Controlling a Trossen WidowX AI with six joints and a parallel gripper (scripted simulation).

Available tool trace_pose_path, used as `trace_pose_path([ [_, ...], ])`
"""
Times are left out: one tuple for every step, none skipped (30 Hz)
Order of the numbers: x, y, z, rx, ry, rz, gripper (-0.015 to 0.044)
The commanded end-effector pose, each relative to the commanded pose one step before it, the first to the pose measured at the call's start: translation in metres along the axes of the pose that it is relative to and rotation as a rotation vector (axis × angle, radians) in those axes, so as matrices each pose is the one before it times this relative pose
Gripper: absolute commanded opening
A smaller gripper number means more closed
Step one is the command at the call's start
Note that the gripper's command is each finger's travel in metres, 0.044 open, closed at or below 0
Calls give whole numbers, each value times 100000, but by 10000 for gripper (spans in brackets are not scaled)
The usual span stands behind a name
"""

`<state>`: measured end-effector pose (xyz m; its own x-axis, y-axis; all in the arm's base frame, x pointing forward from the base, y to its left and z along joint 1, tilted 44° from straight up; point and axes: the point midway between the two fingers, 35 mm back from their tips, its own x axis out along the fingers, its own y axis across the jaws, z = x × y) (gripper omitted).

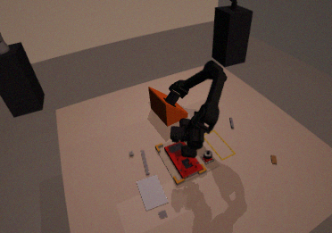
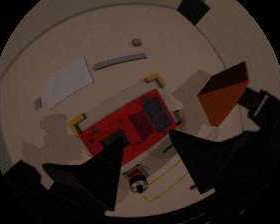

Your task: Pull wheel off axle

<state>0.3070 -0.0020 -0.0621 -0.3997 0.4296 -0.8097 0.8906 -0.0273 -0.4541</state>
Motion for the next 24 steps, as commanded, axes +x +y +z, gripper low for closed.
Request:
trace_pose_path([
  [-1960, 1048, -3404, -13113, 9339, 8840, 300],
  [-414, 338, -904, -3417, 2403, 2172, 300],
  [-399, 352, -917, -3472, 2392, 2166, 300],
  [-383, 366, -928, -3524, 2381, 2157, 300],
  [-367, 380, -938, -3574, 2373, 2147, 300],
  [-350, 393, -950, -3599, 2379, 2127, 300],
  [-332, 407, -959, -3641, 2374, 2113, 300],
  [-256, 347, -794, -2985, 1960, 1711, 300],
  [-145, 216, -478, -1804, 1176, 1022, 300],
  [-47, 74, -160, -603, 392, 340, 300],
  [0, 0, 0, 0, 0, 0, 300],
  [0, 0, 0, 0, 0, 0, 300],
  [0, 0, 0, 0, 0, 0, 300],
  [0, 0, 0, 0, 0, 0, 300],
  [0, -87, -31, 4, 1, -5, 300],
  [0, -140, -49, 7, 2, -7, 300],
  [1, -210, -73, 10, 3, -11, 300],
  [4, -299, -102, 15, 5, -15, 300],
  [4, -199, -67, 10, 3, -10, 300],
  [3, -123, -41, 6, 2, -6, 300],
  [1, -45, -15, 2, 1, -2, 300],
  [114, 13, 4, 1, -7, 4, 300],
  [212, 23, 6, 1, -12, 7, 300],
  [314, 31, 8, 1, -16, 9, 300],
])
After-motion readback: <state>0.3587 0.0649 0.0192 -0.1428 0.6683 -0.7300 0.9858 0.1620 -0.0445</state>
